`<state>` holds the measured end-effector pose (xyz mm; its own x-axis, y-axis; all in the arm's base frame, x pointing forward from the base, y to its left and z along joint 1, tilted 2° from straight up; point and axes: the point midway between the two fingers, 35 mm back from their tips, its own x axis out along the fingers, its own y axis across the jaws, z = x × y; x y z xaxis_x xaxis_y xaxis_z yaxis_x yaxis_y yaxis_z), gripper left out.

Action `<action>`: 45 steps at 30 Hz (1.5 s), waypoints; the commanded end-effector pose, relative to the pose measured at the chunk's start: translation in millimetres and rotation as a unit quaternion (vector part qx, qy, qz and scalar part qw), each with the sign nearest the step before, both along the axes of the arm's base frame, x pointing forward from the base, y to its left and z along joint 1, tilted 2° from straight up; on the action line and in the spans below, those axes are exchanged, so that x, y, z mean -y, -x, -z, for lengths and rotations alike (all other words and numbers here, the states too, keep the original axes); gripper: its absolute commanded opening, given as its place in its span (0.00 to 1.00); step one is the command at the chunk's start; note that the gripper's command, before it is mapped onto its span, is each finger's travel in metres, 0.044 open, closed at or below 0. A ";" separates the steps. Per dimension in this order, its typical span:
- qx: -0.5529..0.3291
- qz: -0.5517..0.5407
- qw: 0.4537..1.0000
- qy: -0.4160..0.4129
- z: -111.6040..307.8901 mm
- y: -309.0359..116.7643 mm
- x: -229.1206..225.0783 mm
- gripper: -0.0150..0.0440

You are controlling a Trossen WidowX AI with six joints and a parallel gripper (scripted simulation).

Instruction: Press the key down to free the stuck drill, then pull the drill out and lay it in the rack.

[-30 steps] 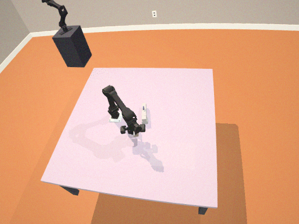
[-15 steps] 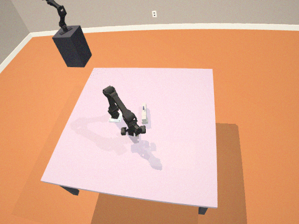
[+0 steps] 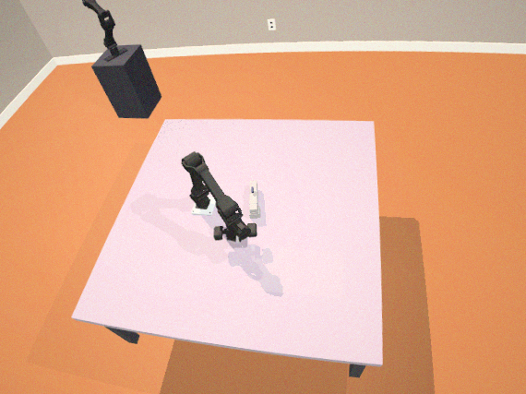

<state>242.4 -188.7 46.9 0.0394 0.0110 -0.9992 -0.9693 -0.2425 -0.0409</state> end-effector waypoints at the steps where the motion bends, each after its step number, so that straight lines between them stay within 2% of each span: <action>1: -0.001 -0.001 1.000 0.000 6.1 0.0 -0.1 0.25; 2: -0.001 -0.001 1.000 0.000 7.3 0.0 -0.1 0.25; 19: 0.000 0.000 1.000 0.000 2.4 0.1 -0.1 1.00; 38: -0.001 -0.001 1.000 0.000 -74.9 2.8 0.8 1.00; 41: 0.000 0.005 1.000 0.000 -67.0 2.9 2.7 1.00; 45: 0.032 0.090 0.995 0.037 -57.8 22.3 47.1 1.00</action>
